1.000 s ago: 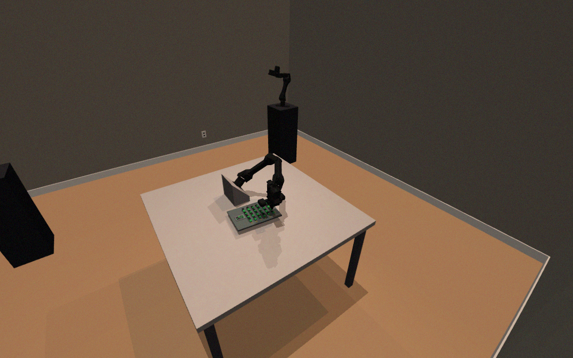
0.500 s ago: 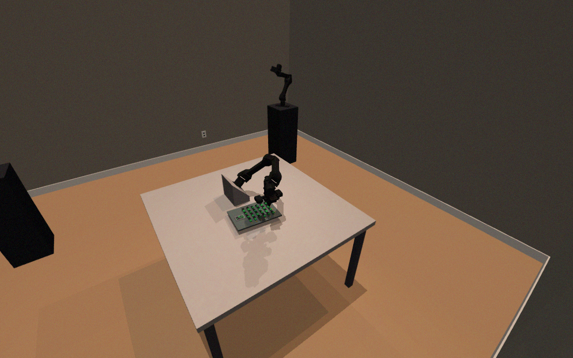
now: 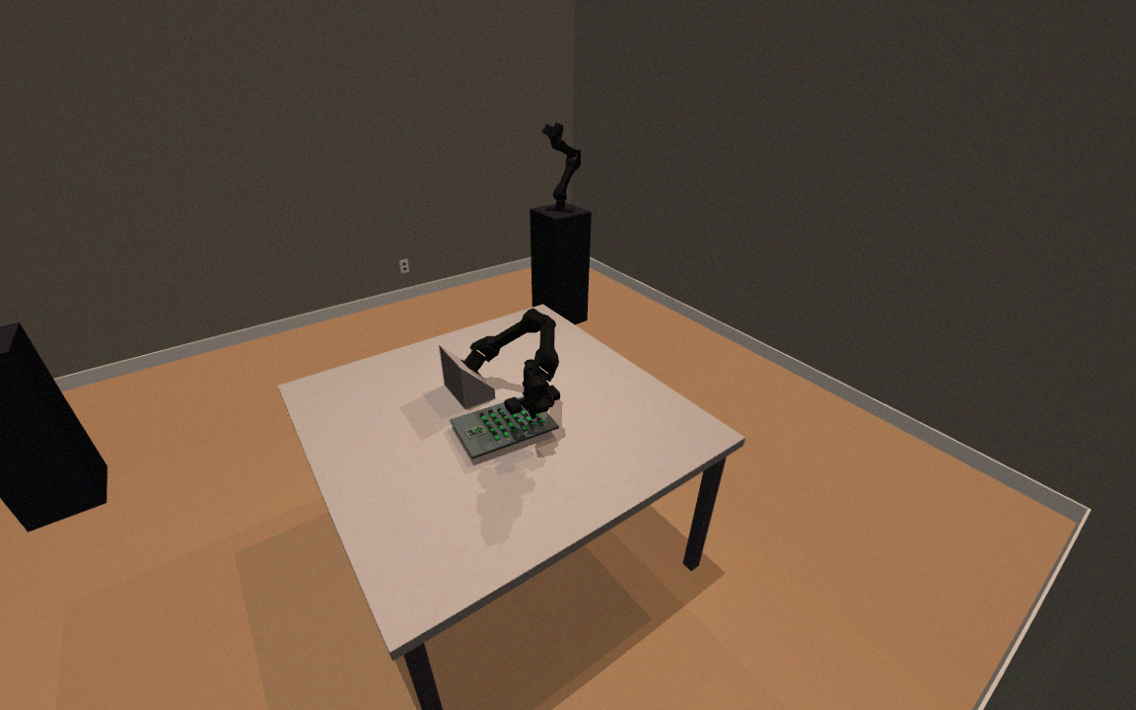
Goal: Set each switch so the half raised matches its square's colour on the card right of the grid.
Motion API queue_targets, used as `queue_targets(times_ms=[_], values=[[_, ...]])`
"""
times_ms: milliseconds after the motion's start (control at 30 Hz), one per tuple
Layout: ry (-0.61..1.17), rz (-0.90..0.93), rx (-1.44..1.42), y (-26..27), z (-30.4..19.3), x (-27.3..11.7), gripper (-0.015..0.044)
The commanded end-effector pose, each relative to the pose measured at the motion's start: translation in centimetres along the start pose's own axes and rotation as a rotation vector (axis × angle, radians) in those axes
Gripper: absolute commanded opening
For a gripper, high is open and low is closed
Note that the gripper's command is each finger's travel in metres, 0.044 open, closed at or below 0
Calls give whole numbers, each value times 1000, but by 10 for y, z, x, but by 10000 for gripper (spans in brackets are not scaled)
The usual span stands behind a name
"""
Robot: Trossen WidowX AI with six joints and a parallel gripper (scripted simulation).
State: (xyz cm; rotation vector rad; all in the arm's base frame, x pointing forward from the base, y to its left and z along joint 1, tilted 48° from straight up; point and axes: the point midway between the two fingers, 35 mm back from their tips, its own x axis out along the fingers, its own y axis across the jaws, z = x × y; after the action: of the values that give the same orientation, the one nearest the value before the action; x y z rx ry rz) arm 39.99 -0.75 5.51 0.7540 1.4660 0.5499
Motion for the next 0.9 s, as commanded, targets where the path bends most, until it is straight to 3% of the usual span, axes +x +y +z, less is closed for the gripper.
queue_targets(times_ms=[0,867], values=[[5,5,4,1,-1,7,0],[5,5,4,1,-1,21,0]])
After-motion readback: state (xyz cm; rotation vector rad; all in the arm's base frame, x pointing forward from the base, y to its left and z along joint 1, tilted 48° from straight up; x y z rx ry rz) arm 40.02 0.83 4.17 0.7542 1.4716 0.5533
